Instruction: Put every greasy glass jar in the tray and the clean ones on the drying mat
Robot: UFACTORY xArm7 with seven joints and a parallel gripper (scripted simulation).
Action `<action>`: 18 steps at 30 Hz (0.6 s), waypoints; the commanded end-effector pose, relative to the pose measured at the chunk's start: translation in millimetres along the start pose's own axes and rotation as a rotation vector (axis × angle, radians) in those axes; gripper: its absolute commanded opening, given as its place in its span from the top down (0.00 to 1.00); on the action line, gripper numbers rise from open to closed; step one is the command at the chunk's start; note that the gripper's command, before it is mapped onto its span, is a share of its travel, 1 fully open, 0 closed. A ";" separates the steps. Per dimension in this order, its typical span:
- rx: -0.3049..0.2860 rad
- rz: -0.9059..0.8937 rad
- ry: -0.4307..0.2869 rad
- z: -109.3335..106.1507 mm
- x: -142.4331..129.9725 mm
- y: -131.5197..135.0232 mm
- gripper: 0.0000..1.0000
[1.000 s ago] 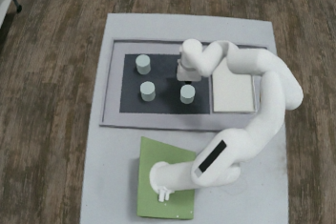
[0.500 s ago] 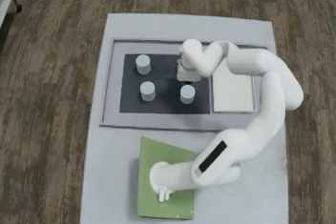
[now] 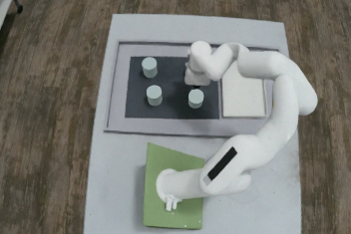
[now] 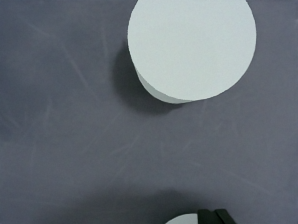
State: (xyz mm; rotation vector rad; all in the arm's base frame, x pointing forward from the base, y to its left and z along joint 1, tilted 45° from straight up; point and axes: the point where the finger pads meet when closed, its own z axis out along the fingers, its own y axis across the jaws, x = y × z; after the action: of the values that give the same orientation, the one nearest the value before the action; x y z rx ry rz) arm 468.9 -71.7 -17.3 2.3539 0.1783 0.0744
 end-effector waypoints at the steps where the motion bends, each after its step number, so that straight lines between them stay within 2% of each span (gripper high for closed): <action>1: 0.002 -0.001 0.005 -2.3 1.1 -1.0 1.00; 18: 0.002 -0.001 0.005 -3.9 -0.9 -1.0 1.00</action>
State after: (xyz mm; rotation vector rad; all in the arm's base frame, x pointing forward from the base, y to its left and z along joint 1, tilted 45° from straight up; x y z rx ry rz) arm 466.6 -70.9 -16.1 2.3539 0.1783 0.0744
